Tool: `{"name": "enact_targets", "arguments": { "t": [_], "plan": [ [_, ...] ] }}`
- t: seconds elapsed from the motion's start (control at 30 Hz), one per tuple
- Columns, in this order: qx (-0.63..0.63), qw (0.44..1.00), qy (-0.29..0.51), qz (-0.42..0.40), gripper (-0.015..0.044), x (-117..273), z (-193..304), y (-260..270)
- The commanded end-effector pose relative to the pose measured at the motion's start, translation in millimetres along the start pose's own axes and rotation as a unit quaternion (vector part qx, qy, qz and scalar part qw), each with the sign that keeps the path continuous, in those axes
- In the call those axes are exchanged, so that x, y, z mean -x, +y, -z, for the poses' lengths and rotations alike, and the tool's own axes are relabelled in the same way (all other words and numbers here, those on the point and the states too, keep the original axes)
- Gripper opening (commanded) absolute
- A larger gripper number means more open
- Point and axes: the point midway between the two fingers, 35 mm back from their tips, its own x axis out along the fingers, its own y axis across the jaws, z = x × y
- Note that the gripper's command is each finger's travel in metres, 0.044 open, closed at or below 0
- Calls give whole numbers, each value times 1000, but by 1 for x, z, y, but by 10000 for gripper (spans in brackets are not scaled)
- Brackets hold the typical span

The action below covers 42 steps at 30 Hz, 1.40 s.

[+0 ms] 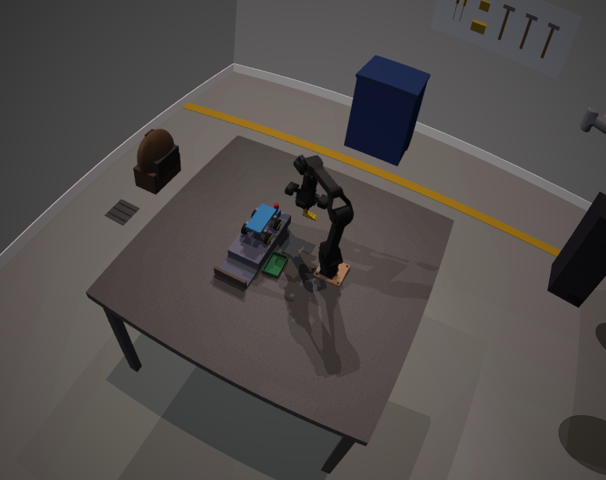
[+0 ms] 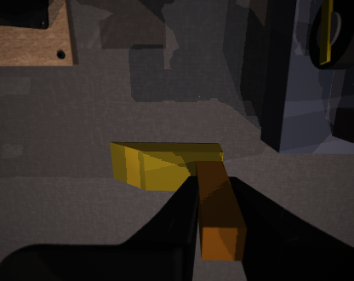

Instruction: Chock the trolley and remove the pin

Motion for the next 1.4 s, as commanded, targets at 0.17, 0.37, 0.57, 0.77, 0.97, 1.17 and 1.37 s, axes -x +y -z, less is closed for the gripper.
{"name": "enact_targets", "arguments": {
  "t": [0.17, 0.37, 0.57, 0.77, 0.97, 1.17, 1.37],
  "plan": [
    [0, 1000, -3, 1, 0, -2, -34, -8],
    [0, 1000, -4, 1, 0, -3, -56, -14],
    [0, 1000, -5, 1, 0, -4, -76, -19],
    [0, 1000, -6, 2, 0, -5, -96, -23],
    [0, 1000, -7, 2, 0, -6, -116, -28],
    [0, 1000, -8, 2, 0, -7, -136, -32],
    [0, 1000, -9, 2, 0, -9, -155, -36]
  ]
}}
